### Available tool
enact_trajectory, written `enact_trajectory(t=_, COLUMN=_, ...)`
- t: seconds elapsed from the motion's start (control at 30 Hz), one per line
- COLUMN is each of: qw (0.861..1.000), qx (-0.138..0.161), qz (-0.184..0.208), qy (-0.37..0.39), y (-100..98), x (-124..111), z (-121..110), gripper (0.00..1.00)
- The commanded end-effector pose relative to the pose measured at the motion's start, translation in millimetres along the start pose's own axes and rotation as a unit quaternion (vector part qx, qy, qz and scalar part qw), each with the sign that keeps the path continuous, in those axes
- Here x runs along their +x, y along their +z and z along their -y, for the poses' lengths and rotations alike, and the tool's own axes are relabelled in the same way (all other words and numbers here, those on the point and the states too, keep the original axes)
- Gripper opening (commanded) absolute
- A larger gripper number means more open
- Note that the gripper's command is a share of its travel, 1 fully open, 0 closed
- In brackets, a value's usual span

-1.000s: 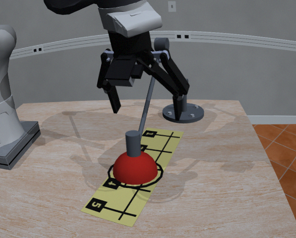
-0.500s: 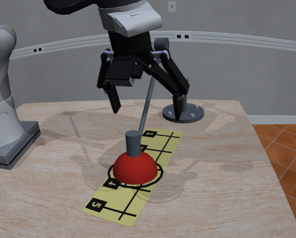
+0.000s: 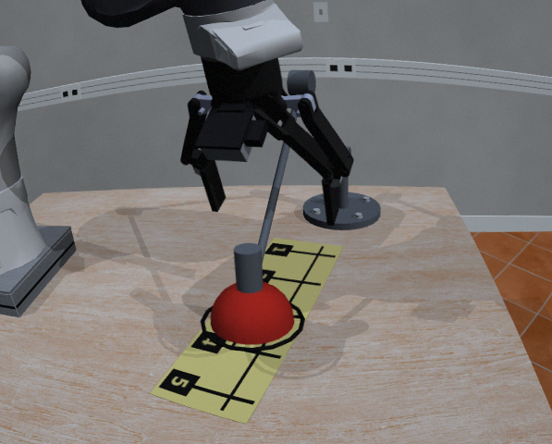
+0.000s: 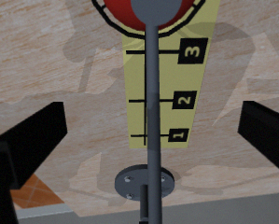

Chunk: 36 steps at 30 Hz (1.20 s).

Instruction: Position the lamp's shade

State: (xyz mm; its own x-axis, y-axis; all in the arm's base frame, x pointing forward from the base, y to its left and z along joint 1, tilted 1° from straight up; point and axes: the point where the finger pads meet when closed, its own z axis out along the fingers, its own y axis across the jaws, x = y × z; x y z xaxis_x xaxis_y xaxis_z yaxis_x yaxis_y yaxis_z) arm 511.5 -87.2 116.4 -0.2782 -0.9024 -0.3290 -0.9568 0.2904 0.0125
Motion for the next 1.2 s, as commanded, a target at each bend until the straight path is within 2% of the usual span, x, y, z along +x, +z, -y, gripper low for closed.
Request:
enact_trajectory(t=0.0, qw=1.0, qx=0.0, qz=0.0, qy=0.0, y=-0.1, x=0, z=0, gripper=1.0)
enact_trajectory(t=0.43, qw=1.0, qx=0.0, qz=0.0, qy=0.0, y=-0.1, x=0, z=0, gripper=1.0)
enact_trajectory(t=0.93, qw=1.0, qx=0.0, qz=0.0, qy=0.0, y=-65.1, x=0, z=0, gripper=1.0)
enact_trajectory(t=1.0, qw=1.0, qx=0.0, qz=0.0, qy=0.0, y=-65.1, x=0, z=0, gripper=1.0)
enact_trajectory(t=1.17, qw=1.0, qx=0.004, qz=0.0, qy=0.001, y=-85.6, x=0, z=2, gripper=1.0)
